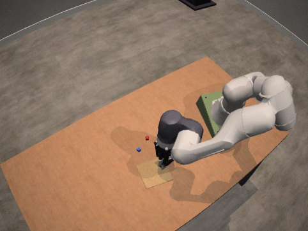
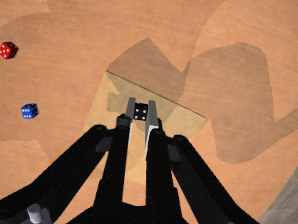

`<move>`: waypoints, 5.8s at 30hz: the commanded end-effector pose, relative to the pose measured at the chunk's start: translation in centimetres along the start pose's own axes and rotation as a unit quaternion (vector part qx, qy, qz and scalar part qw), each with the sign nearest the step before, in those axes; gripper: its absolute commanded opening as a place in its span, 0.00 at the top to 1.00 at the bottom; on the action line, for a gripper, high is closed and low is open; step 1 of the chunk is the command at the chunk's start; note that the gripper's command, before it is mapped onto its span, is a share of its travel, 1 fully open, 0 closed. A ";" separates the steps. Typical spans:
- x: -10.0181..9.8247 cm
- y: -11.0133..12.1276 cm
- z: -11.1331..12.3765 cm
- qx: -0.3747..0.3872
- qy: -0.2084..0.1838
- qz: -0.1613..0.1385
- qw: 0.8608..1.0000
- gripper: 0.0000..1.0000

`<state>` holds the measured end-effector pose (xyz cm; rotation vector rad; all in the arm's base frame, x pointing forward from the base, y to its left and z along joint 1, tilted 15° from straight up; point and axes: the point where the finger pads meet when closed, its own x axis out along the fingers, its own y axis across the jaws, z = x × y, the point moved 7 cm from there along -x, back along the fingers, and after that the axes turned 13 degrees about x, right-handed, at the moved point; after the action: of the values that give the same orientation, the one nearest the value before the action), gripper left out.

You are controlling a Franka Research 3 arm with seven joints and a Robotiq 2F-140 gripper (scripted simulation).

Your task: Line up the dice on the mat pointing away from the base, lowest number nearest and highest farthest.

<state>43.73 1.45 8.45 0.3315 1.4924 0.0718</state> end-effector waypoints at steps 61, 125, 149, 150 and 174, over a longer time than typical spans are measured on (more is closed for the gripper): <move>0.2 -0.1 0.2 -0.007 -0.002 0.000 1.000 0.93; 0.3 -0.1 0.2 -0.007 -0.002 0.000 1.000 0.81; -4.1 -0.2 0.2 -0.007 -0.002 0.000 1.000 0.81; -4.5 -0.2 0.1 -0.007 -0.002 0.000 1.000 0.81; -8.7 -0.2 0.1 -0.007 -0.002 0.000 1.000 0.00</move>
<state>43.32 -1.01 16.82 0.3098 1.4774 0.0885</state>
